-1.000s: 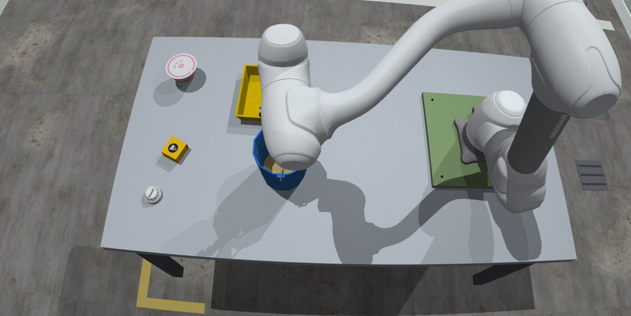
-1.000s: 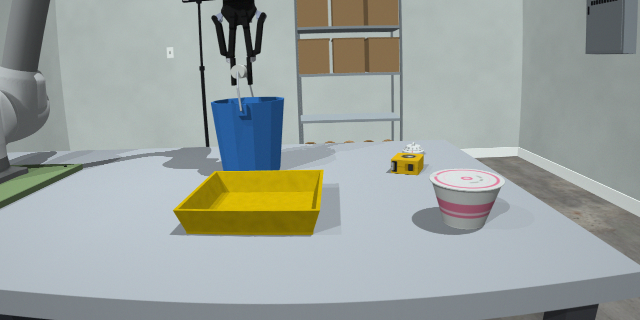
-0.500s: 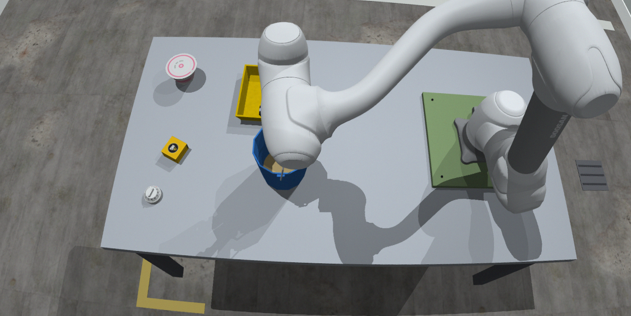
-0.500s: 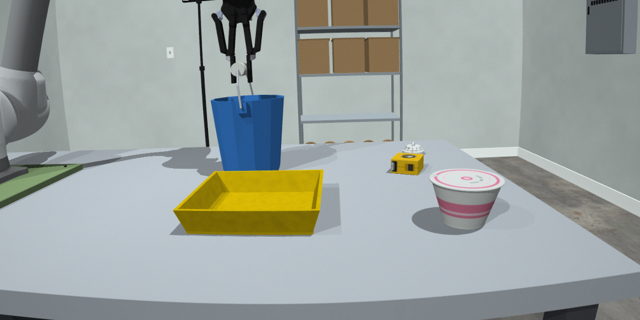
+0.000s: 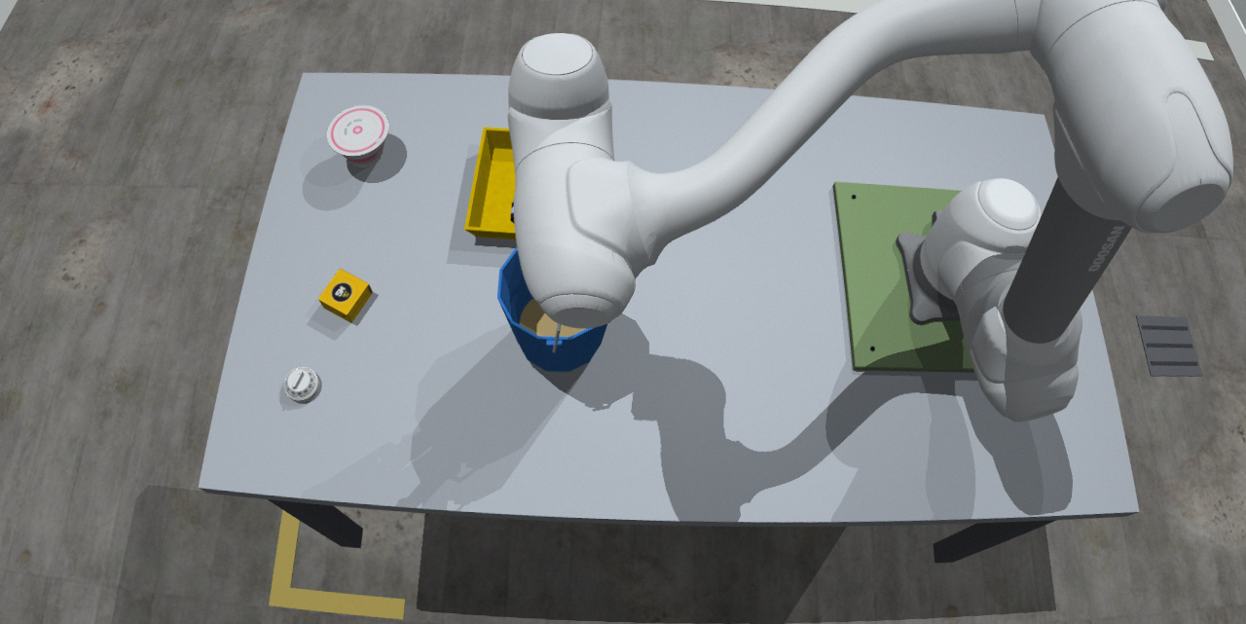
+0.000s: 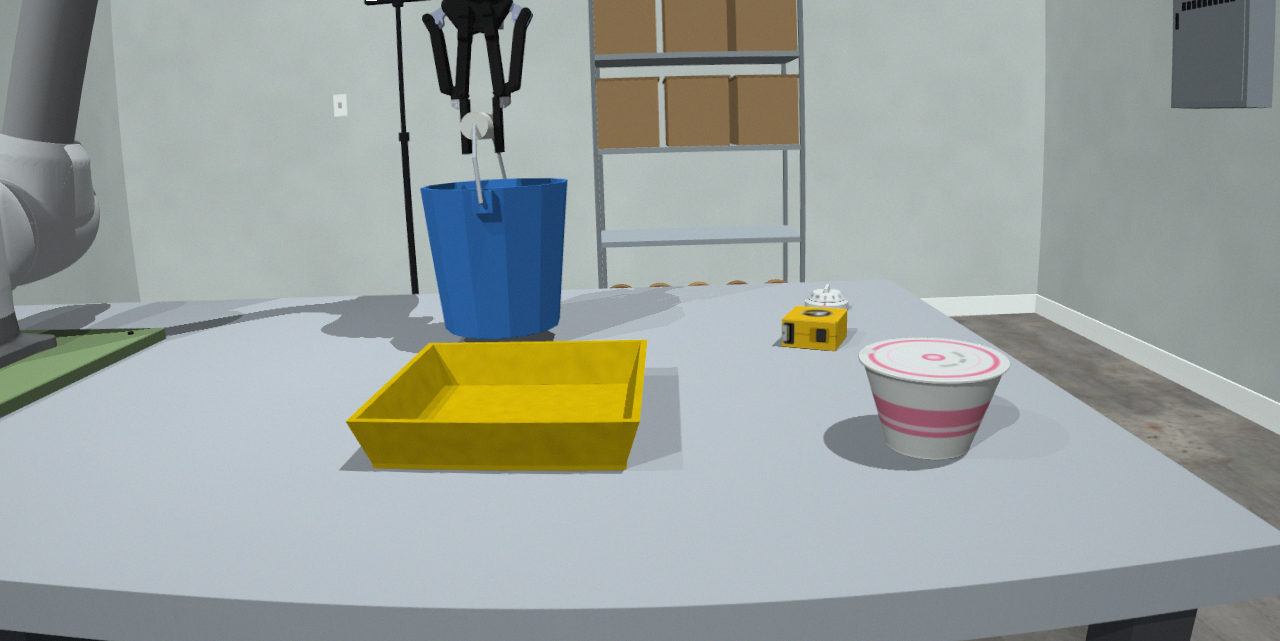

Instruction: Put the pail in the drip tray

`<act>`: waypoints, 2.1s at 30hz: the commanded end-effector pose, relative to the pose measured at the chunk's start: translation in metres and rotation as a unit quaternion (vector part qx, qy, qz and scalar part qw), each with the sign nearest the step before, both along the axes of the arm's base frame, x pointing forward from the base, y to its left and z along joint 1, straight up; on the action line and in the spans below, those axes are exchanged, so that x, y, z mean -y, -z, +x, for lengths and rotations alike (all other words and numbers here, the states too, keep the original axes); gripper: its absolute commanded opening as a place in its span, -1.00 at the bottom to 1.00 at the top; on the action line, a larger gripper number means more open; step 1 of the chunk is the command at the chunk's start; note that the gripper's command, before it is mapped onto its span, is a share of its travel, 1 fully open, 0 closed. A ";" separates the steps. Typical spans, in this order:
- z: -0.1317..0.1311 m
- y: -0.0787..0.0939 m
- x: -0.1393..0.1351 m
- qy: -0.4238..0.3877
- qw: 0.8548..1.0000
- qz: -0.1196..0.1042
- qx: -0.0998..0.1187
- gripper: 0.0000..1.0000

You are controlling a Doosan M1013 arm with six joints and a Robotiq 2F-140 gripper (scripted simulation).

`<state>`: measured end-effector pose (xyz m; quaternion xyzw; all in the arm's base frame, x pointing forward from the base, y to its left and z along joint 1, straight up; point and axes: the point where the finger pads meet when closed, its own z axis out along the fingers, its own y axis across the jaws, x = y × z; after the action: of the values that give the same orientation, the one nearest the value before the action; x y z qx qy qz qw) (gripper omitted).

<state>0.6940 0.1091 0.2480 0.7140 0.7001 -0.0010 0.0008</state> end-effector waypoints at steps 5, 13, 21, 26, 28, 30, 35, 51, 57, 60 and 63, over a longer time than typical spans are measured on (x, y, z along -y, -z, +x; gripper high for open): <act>0.000 -0.015 0.000 0.000 1.000 0.000 0.001 -0.80; 0.000 -0.026 0.000 0.000 1.000 0.000 0.001 -0.80; 0.000 -0.040 0.000 0.000 1.000 0.000 0.001 -0.80; 0.000 -0.046 0.000 0.000 1.000 0.000 0.001 -0.80; 0.000 -0.049 0.000 0.000 1.000 0.000 0.001 -0.80; 0.000 -0.052 0.000 0.000 1.000 0.000 0.001 -0.80; 0.000 -0.059 0.000 0.000 1.000 0.000 0.001 -0.80; 0.000 -0.069 0.000 0.000 1.000 0.000 0.001 -0.80; 0.000 -0.070 0.000 0.000 1.000 0.000 0.001 -0.80; 0.000 -0.070 0.000 0.000 1.000 0.000 0.001 -0.80; 0.000 -0.070 0.000 0.000 1.000 0.000 0.001 -0.80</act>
<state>0.6941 0.1094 0.3173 0.7140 0.7001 -0.0010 0.0008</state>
